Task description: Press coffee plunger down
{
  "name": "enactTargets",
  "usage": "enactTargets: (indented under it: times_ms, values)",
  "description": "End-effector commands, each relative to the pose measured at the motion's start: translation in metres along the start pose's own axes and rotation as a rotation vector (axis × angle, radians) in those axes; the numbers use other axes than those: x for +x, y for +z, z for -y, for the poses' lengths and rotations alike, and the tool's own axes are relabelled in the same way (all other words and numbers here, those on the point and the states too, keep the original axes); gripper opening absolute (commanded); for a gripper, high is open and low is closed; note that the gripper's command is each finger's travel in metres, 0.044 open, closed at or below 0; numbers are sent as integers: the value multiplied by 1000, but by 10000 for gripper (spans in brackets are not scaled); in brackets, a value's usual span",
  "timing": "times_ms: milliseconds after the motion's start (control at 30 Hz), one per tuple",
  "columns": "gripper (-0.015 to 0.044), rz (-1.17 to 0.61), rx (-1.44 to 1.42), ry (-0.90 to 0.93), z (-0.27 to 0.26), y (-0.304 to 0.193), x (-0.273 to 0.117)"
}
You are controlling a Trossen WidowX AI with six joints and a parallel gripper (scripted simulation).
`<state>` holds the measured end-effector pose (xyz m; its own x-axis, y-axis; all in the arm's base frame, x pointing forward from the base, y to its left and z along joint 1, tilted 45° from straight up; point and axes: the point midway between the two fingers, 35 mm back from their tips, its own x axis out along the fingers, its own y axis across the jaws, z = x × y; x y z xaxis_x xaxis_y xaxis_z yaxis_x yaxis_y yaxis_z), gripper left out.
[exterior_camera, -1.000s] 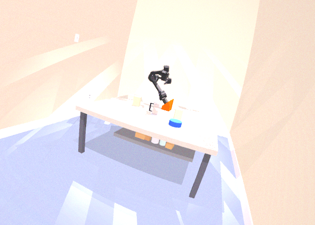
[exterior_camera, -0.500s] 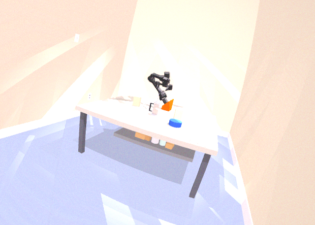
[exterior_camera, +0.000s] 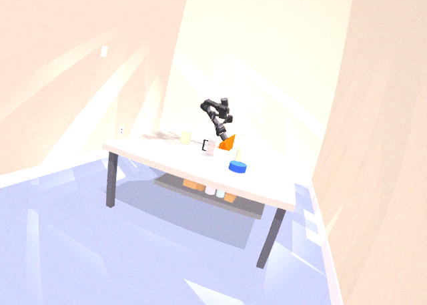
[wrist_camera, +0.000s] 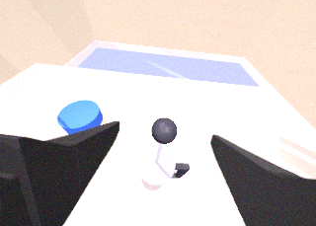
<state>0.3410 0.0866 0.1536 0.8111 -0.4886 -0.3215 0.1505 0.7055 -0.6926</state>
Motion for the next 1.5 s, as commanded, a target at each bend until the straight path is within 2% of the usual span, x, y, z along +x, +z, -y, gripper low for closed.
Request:
enactTargets:
  times_ms: [0,367,733,933,1467]
  values:
    - [440,-4,-10,3,-1,-2,6]
    - [440,0,-10,0,0,-3,21]
    - [151,0,-10,0,0,-3,21]
    - [116,0,-10,0,0,-3,21]
    - [116,-3,-9,1,-2,-15,31]
